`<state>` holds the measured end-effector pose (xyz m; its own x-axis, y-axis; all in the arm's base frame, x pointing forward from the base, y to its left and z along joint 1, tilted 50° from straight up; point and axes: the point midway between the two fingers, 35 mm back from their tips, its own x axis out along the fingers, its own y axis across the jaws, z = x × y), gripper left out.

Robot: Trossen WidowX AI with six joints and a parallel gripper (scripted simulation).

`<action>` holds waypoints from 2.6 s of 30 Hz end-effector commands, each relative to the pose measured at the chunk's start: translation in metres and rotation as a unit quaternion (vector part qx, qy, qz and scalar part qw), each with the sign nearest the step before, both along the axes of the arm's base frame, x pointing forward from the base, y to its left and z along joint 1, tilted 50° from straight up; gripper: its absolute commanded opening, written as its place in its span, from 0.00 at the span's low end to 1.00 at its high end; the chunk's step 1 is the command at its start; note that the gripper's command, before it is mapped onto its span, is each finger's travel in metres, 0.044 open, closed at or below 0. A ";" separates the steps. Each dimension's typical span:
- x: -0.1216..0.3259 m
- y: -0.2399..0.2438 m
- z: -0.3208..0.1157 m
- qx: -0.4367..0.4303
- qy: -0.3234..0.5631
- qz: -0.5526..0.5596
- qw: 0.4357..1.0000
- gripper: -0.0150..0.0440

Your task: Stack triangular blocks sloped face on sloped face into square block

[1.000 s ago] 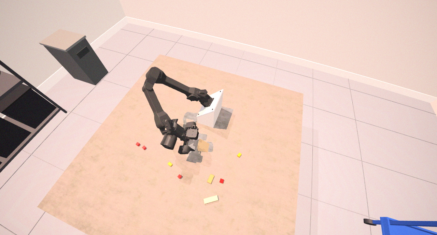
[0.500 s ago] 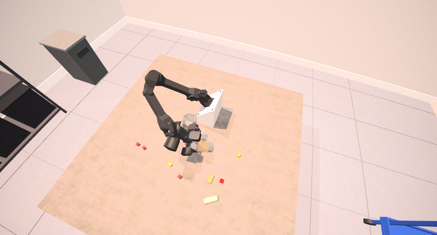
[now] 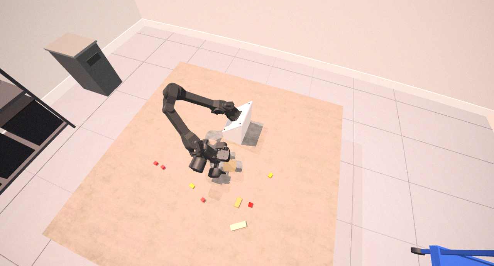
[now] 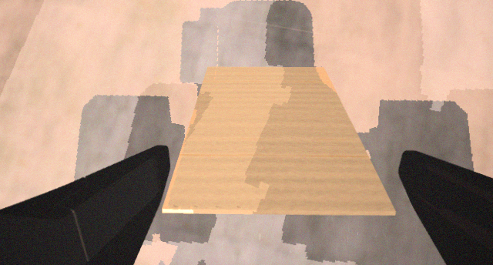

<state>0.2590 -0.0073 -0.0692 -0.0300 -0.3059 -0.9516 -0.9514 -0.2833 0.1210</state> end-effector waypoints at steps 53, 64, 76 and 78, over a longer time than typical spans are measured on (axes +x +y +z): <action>-0.017 0.028 -0.020 -0.230 -0.064 0.032 0.971 0.25; -0.024 0.045 -0.030 -0.359 -0.104 0.050 0.926 0.25; -0.030 0.059 -0.046 -0.491 -0.146 0.067 0.856 0.25; -0.031 0.061 -0.049 -0.512 -0.153 0.070 0.843 0.25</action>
